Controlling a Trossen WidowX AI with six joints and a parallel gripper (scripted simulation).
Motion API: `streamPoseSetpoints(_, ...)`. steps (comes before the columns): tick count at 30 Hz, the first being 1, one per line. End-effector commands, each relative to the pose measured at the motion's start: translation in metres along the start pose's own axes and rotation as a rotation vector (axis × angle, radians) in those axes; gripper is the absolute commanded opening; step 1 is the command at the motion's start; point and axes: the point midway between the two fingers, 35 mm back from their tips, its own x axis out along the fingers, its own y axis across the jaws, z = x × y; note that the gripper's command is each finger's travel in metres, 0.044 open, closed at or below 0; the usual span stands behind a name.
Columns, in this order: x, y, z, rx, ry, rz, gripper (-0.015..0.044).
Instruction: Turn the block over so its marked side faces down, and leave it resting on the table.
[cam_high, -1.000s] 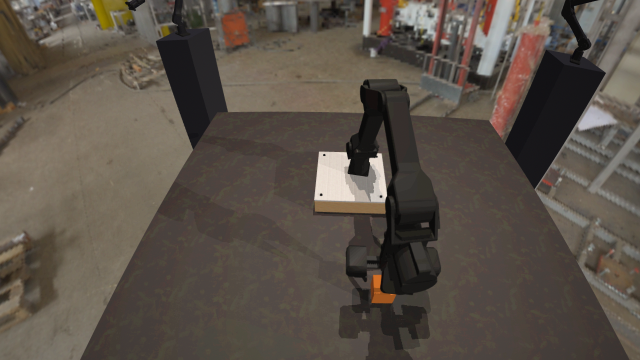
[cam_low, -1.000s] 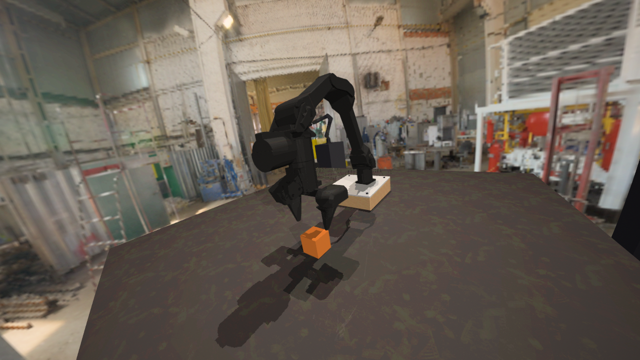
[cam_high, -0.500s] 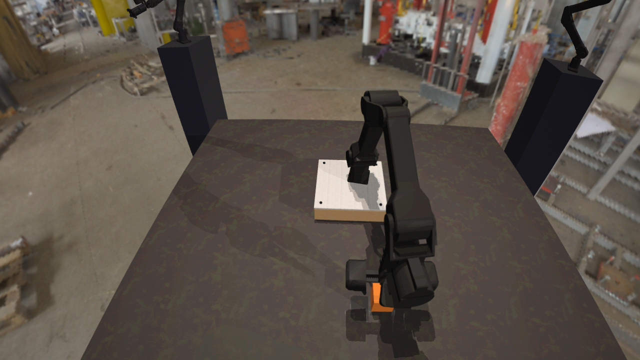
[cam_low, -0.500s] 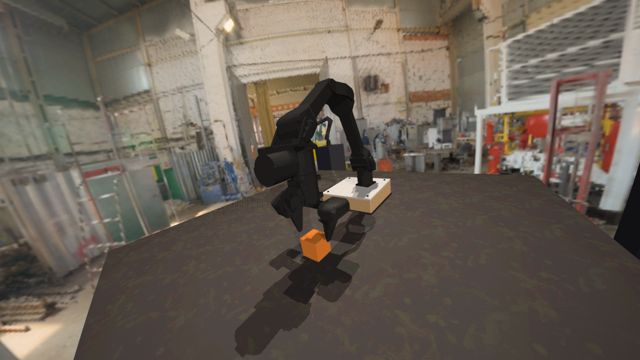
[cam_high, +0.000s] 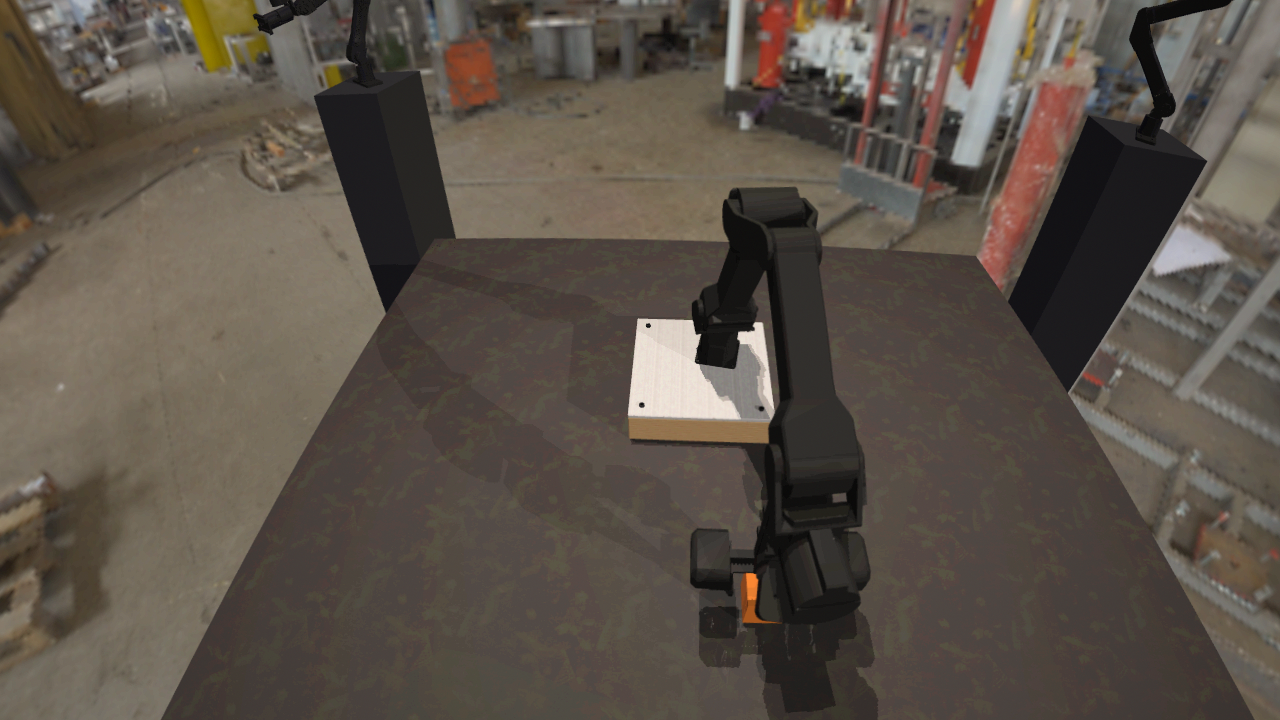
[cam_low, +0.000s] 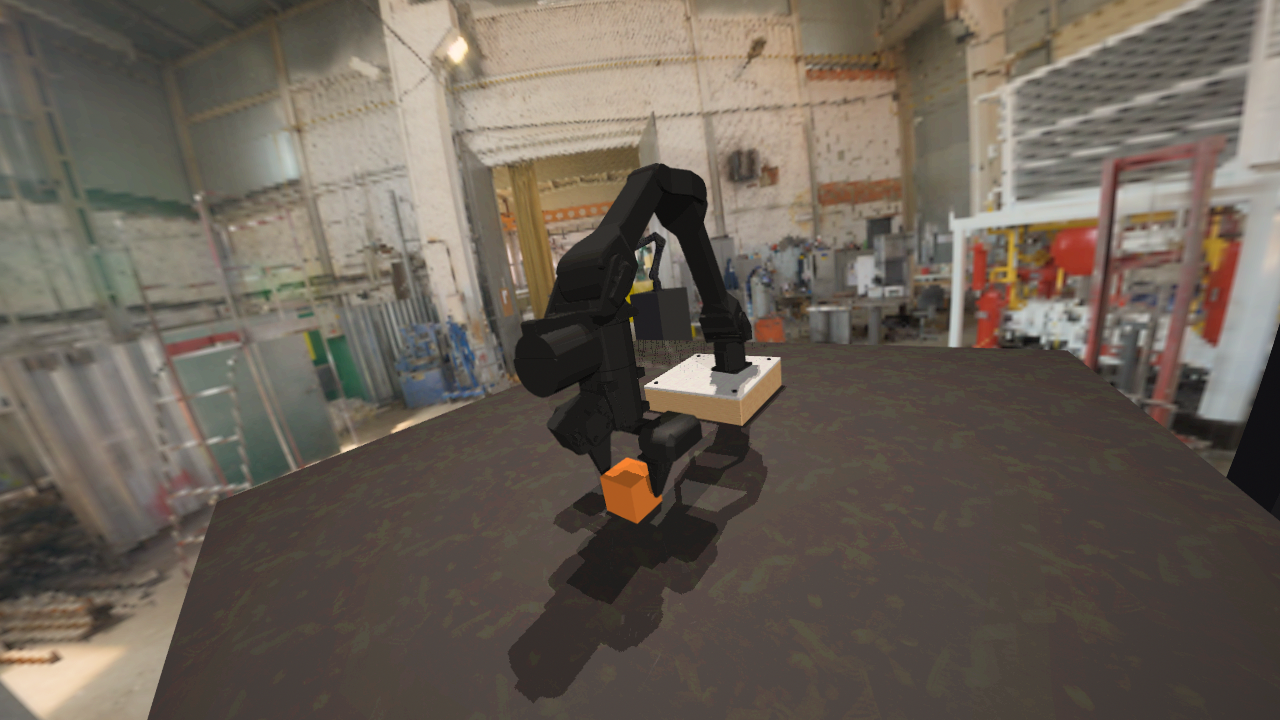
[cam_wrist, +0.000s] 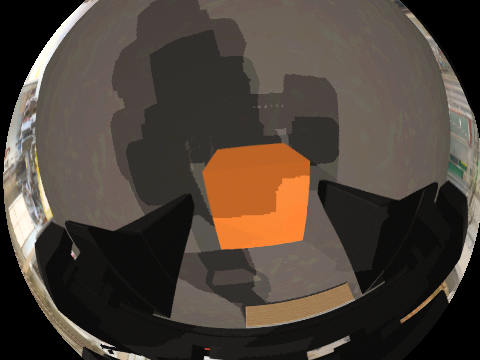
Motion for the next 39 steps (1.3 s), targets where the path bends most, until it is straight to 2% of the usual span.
streamPoseSetpoints(1, 0.002, 0.0, -0.001, -0.002, 0.005, 0.003, 0.0335)
streamPoseSetpoints(5, 0.002, 0.0, -0.001, -0.002, 0.005, 0.003, 0.023)
streamPoseSetpoints(24, 0.002, 0.0, -0.001, -0.002, 0.005, 0.003, 0.0103)
streamPoseSetpoints(28, -0.017, 0.0, -0.001, -0.002, 0.005, 0.003, 0.0)
streamPoseSetpoints(31, -0.028, 0.0, -0.001, -0.002, 0.005, 0.003, 0.0)
streamPoseSetpoints(39, -0.027, 0.0, -0.001, -0.003, -0.017, 0.003, 0.0)
